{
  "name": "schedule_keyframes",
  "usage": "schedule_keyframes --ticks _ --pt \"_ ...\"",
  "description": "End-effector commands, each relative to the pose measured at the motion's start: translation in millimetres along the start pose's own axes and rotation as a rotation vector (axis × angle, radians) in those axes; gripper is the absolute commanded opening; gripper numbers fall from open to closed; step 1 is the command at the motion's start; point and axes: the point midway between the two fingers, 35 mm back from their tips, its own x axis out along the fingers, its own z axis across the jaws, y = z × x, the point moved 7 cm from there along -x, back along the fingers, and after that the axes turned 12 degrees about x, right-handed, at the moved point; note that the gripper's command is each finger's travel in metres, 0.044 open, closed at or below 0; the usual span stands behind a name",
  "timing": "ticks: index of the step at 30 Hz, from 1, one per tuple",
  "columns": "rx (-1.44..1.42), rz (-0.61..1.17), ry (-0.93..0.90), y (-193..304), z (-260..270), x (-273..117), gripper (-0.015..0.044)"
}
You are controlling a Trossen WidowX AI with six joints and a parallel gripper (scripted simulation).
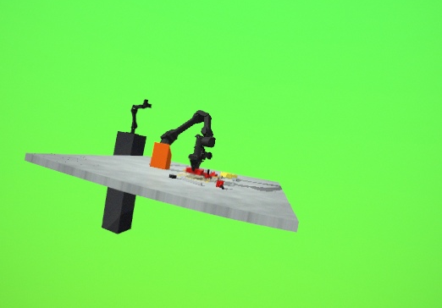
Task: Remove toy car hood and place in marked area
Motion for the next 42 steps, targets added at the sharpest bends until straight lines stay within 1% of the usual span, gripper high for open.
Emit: schedule_keyframes --ticks 1,42 --pt "0.004 -0.004 -0.004 0 0 3 0.0000" --pt "0.004 -0.003 -0.006 1 1 24 0.0000"
